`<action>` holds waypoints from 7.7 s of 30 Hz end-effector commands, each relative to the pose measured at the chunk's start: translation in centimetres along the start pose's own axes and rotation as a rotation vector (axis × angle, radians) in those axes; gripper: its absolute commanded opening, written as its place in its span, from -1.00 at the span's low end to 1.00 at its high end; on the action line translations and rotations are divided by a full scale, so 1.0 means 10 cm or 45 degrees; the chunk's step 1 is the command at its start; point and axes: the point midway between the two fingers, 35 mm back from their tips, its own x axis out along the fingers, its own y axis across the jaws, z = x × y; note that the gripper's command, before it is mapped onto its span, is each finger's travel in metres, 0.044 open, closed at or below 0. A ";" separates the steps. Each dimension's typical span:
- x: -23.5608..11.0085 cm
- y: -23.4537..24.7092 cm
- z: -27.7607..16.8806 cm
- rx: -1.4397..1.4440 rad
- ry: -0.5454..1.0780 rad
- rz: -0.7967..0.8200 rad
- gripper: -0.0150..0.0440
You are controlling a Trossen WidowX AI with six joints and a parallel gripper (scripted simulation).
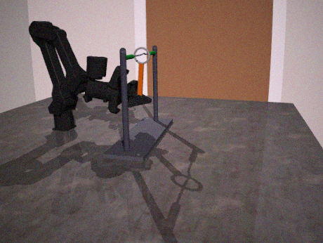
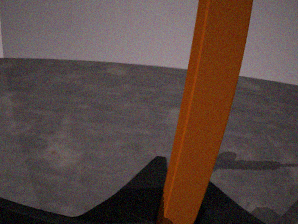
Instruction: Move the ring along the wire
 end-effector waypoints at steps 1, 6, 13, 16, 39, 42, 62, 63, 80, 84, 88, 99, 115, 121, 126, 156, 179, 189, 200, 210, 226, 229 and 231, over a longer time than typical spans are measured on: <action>-0.01 0.05 0.02 0.012 -0.012 0.002 -1.00; -0.01 0.10 0.03 0.011 -0.013 0.012 -1.00; 0.00 0.14 0.03 -0.018 -0.014 0.033 -1.00; 0.00 0.15 0.03 -0.040 -0.014 0.045 -1.00; -0.01 0.21 0.01 -0.212 -0.019 0.117 -1.00; -0.01 0.24 0.01 -0.207 -0.020 0.113 -1.00; -0.13 0.51 -0.03 -0.108 0.083 0.061 -1.00; -0.13 0.52 -0.03 -0.105 0.083 0.060 -1.00; -0.14 0.72 -0.04 -0.076 0.078 0.053 -1.00; -0.14 0.76 -0.04 -0.075 0.077 0.054 -1.00; -0.14 0.80 -0.04 -0.074 0.076 0.056 -1.00; -0.14 0.91 -0.05 -0.073 0.074 0.060 -1.00; -0.13 1.03 -0.08 -0.072 0.071 0.065 -1.00; -0.12 1.03 -0.17 -0.072 0.071 0.065 -1.00; -0.11 1.03 -0.20 -0.072 0.071 0.065 -1.00; -0.11 1.03 -0.20 -0.077 0.071 0.069 -0.11; -0.40 1.04 -0.15 -0.073 0.075 0.067 0.05; -0.53 1.02 -0.15 -0.072 0.075 0.066 0.05; -0.62 1.00 -0.17 -0.071 0.075 0.065 0.05; -0.62 1.00 -0.17 -0.071 0.075 0.065 0.05; -0.72 1.02 -0.15 -0.074 0.079 0.069 0.41; -0.86 1.02 -0.14 -0.074 0.081 0.069 0.67; -0.95 1.00 -0.14 -0.075 0.080 0.069 0.85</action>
